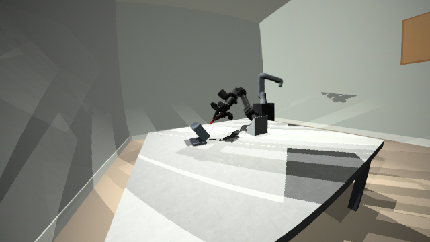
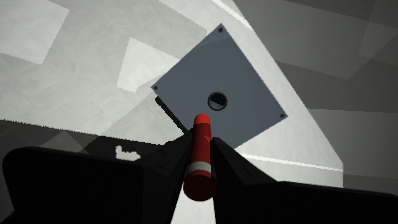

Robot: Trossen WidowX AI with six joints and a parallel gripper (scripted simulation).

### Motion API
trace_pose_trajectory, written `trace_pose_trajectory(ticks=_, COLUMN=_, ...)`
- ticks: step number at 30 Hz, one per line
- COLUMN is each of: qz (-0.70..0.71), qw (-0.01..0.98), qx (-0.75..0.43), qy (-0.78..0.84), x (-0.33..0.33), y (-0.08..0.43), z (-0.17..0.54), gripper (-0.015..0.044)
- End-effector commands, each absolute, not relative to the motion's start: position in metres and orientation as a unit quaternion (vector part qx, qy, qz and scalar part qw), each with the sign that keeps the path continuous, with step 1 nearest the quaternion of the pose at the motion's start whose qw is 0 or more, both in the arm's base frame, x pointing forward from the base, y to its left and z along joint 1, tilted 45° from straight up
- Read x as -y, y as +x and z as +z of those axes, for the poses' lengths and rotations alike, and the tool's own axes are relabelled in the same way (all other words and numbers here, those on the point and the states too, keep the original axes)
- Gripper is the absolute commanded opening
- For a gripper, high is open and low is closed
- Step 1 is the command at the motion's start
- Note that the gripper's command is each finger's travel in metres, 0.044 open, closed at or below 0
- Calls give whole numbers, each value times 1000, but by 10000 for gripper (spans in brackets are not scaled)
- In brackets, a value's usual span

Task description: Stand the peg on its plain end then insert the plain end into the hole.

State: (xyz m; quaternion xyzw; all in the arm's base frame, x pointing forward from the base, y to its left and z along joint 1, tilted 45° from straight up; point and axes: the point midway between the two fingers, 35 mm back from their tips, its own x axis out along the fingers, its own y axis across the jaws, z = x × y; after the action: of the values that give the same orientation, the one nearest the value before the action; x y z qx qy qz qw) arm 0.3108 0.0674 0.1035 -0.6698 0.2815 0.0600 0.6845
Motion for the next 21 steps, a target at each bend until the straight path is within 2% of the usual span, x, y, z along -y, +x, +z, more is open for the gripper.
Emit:
trace_pose_trajectory(ticks=1, qz=63, qw=683, qx=-277, qy=-673, x=-67, y=313, z=100, gripper=0)
trace_pose_trajectory(ticks=21, qz=55, qw=684, qx=-249, qy=-683, x=-64, y=328, z=98, gripper=0)
